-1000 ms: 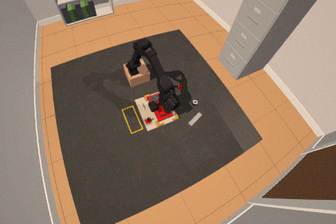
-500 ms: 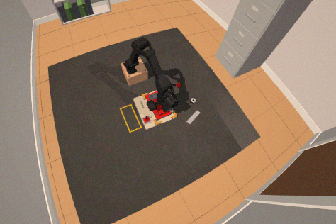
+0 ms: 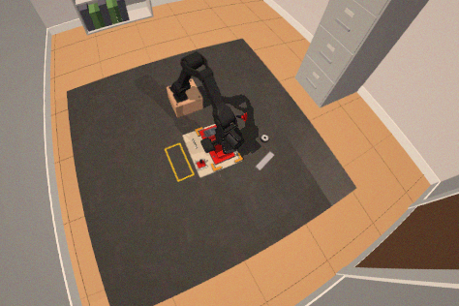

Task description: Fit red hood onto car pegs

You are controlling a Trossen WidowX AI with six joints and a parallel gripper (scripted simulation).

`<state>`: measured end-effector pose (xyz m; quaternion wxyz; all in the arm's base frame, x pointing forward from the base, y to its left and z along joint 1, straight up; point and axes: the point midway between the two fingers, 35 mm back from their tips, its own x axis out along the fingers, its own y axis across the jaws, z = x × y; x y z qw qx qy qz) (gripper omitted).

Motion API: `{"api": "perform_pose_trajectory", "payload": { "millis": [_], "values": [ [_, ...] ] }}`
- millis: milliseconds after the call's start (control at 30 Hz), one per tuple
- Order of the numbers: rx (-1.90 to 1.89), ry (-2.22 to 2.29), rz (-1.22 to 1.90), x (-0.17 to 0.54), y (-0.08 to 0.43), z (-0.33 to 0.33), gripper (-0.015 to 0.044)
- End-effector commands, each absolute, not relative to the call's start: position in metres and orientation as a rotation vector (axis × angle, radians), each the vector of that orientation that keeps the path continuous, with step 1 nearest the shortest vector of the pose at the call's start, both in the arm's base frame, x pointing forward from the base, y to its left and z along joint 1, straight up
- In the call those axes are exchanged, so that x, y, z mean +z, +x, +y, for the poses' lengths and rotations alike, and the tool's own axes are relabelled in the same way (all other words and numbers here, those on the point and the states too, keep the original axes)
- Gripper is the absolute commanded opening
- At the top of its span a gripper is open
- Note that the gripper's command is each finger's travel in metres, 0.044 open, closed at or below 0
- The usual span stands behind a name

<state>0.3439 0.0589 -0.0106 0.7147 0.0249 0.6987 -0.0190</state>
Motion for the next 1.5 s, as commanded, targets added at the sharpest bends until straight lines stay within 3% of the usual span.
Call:
{"api": "perform_pose_trajectory", "payload": {
  "millis": [0, 1467],
  "values": [
    [-0.043, 0.057, 1.546, -0.0128, 0.3440, 0.0589, 0.0000],
    [-0.041, 0.056, 1.550, -0.0073, 0.3442, 0.0581, 0.0000]
  ]
}}
